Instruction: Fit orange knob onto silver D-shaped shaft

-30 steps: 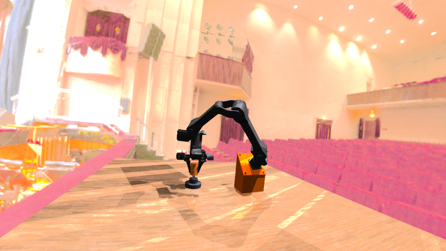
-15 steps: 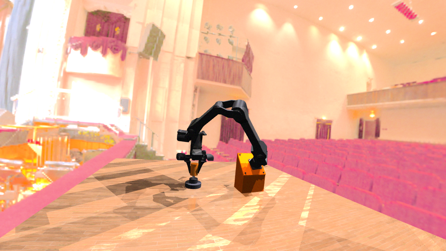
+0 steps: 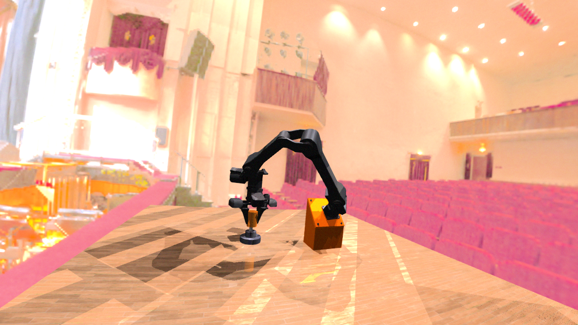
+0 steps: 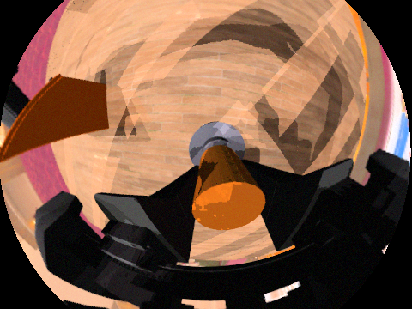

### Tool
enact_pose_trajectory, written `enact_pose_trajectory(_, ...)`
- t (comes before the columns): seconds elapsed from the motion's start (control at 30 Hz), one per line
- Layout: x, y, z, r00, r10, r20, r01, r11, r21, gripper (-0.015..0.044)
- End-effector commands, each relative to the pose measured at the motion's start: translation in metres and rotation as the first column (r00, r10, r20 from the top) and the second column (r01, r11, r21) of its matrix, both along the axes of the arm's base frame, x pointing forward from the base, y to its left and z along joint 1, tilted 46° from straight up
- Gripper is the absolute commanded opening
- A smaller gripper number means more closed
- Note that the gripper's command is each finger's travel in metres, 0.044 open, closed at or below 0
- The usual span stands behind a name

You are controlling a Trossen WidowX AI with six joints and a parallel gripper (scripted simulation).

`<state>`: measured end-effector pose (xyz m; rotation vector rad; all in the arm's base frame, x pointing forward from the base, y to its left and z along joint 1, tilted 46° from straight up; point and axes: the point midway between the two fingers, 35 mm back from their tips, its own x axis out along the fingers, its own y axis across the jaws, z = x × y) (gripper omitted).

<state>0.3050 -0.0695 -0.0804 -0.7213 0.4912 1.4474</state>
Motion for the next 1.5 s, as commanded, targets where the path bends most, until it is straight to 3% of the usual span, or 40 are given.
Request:
enact_pose_trajectory(0.0, 0.0026, -0.0015, -0.0012, 0.999, 0.034, 0.039, -0.034, 0.999, -0.009, 0.0000)
enact_pose_trajectory(0.8, 0.0023, -0.0025, 0.0008, 0.999, 0.034, 0.039, -0.034, 0.999, -0.009, 0.0000)
enact_pose_trajectory(1.03, -0.0009, -0.0011, 0.0003, 0.969, 0.174, 0.176, -0.169, 0.985, -0.041, 0.0000)
enact_pose_trajectory(1.47, -0.0013, -0.0013, -0.0009, 0.966, 0.181, 0.183, -0.176, 0.983, -0.043, 0.0000)
